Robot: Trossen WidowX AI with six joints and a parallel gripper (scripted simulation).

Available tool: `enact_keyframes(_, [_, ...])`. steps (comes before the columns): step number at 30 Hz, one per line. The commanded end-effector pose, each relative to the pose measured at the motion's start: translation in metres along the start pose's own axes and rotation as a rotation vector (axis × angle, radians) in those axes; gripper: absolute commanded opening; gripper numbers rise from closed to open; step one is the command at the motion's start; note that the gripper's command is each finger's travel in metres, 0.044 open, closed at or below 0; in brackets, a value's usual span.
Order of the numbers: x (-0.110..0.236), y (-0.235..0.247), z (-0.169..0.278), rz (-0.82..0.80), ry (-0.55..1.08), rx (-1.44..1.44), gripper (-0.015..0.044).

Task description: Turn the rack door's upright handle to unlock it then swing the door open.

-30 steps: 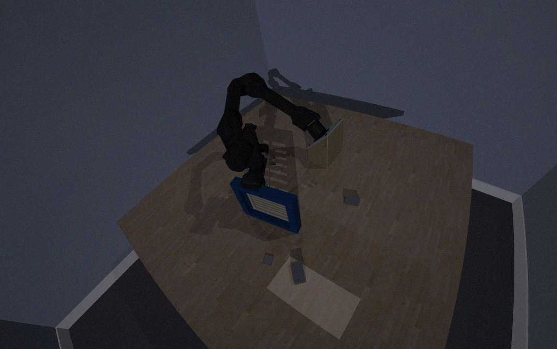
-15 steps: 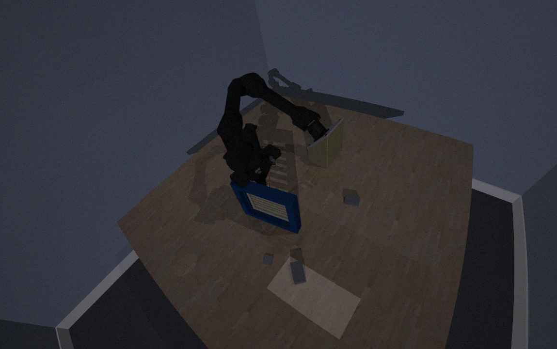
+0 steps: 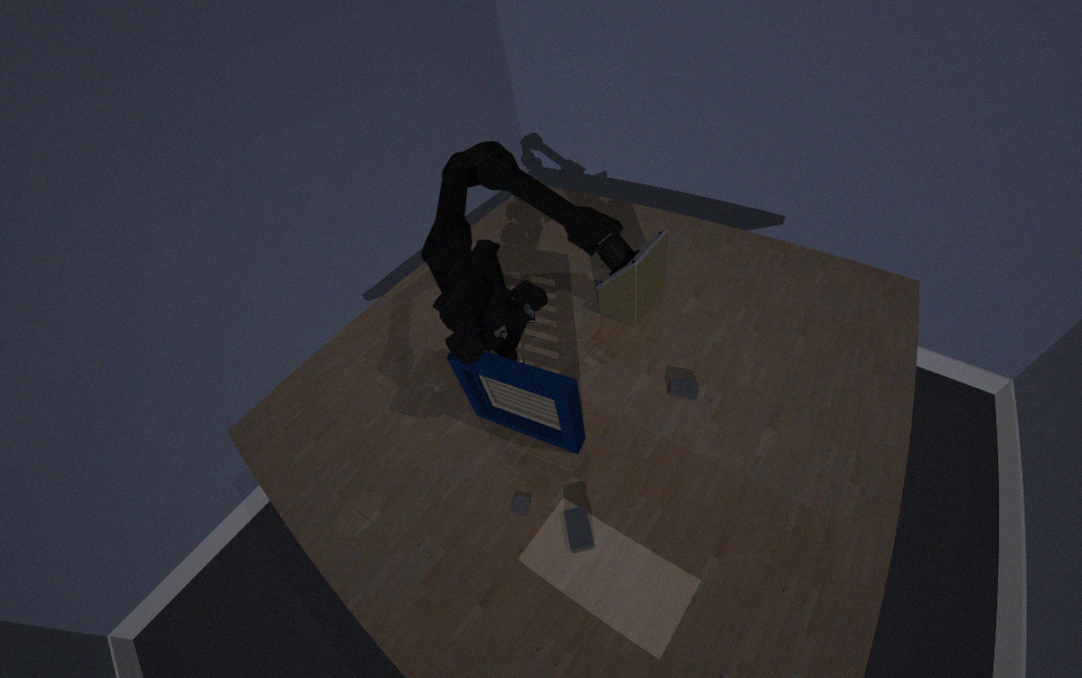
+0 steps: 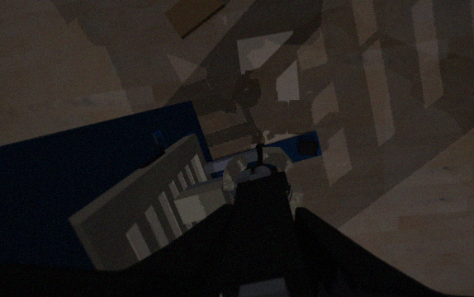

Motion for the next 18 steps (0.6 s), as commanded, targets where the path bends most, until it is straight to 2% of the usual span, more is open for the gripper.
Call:
enact_keyframes(1, [-0.0019,0.0004,-0.0001,0.003,0.004,-0.022,0.0203])
enact_keyframes(4, [-0.0019,0.0004,-0.0001,0.003,0.004,-0.022,0.0281])
enact_keyframes(5, [-0.0019,0.0004,-0.0001,0.003,0.004,-0.022,0.0291])
enact_keyframes(8, [-0.0019,0.0004,-0.0001,0.003,0.004,0.052,0.0291])
enact_keyframes(18, [-0.0019,0.0004,-0.0001,0.002,0.005,0.547,0.0291])
Point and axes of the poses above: the point midway between the two fingers, 35 mm back from their tips, its own x axis back along the fingers, its own y axis across the jaws, z = x × y, the point moved 3 cm from there along x, back along the fingers, and after that the axes turned 4 degrees about x, right-handed, at the moved point
